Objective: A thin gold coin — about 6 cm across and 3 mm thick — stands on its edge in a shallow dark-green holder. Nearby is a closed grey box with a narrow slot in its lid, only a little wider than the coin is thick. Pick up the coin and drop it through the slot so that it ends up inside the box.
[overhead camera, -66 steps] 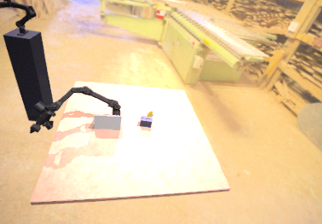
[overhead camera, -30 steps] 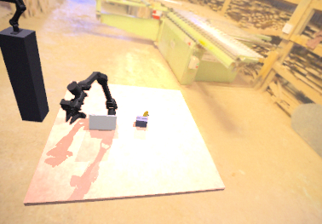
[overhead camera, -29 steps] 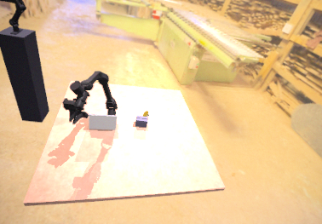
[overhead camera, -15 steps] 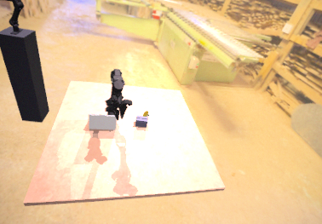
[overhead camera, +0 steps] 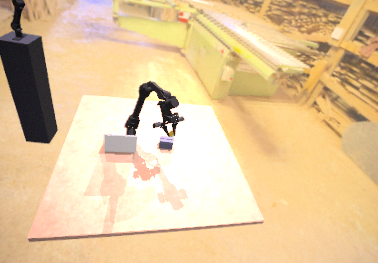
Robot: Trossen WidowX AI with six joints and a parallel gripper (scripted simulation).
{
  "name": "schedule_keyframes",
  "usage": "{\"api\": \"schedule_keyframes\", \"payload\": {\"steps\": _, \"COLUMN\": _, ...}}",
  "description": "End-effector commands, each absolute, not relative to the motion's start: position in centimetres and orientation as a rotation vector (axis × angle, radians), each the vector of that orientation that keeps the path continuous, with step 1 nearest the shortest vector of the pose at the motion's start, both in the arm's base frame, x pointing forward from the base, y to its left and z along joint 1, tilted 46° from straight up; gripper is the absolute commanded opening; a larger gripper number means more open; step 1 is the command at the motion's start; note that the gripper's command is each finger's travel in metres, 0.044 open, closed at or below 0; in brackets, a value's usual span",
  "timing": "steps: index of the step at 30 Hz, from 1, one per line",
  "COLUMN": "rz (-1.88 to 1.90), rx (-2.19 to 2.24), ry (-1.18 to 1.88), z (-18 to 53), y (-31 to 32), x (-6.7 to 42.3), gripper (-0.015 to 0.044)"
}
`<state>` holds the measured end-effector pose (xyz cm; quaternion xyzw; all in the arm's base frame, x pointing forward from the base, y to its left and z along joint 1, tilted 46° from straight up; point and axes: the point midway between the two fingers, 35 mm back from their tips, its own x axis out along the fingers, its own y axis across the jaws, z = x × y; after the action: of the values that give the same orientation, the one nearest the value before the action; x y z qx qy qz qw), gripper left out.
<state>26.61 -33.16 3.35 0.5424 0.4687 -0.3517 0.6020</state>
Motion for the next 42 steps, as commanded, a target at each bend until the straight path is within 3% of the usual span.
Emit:
{"api": "schedule_keyframes", "payload": {"steps": 1, "rz": -0.538, "rx": 1.087, "ry": 1.205, "z": 4.9, "y": -27.5, "x": 30.4, "gripper": 0.0161}}
{"api": "schedule_keyframes", "payload": {"steps": 11, "rz": 0.277, "rx": 0.568, "ry": 1.353, "z": 9.1, "y": -10.9, "x": 35.3, "gripper": 0.0161}}
{"api": "schedule_keyframes", "payload": {"steps": 21, "rz": 1.066, "rx": 0.097, "ry": 1.211, "z": 14.4, "y": 5.2, "x": 32.9, "gripper": 0.0161}}
{"api": "schedule_keyframes", "payload": {"steps": 42, "rz": 1.116, "rx": 0.071, "ry": 1.191, "z": 11.3, "y": 9.7, "x": 31.8, "gripper": 0.0161}}
